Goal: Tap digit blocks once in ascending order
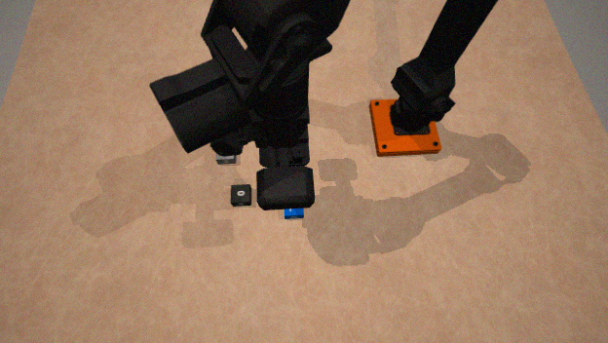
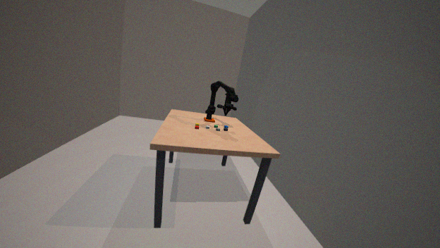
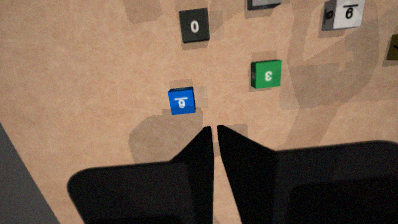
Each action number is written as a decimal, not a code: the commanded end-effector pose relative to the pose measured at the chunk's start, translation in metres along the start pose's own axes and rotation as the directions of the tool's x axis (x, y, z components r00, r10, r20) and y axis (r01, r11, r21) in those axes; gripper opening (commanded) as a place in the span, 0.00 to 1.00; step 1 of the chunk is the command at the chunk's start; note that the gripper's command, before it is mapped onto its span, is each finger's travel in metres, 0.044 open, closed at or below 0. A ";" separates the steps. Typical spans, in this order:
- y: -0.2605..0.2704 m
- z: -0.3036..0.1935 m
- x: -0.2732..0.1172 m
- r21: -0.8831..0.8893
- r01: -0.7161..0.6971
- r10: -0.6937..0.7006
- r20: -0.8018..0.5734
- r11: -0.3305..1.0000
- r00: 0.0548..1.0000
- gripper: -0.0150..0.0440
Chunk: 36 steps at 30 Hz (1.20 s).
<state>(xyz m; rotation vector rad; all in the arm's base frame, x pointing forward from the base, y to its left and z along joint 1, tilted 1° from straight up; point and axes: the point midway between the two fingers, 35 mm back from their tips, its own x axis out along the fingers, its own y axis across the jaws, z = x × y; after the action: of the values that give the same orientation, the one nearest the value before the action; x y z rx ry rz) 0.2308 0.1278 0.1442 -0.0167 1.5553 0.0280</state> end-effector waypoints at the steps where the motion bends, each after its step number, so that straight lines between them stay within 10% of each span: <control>1: 0.029 -0.016 -0.002 0.004 -0.004 0.004 -0.002 1.000 1.000 0.29; 12: 0.030 -0.016 0.077 0.004 -0.004 0.004 -0.002 1.000 1.000 0.29; 36: 0.030 -0.016 0.109 0.004 -0.004 0.004 -0.002 1.000 1.000 0.29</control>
<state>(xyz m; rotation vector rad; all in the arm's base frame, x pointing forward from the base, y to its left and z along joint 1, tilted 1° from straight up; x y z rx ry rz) 0.2170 0.1584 0.0419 -0.0126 1.5527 0.0317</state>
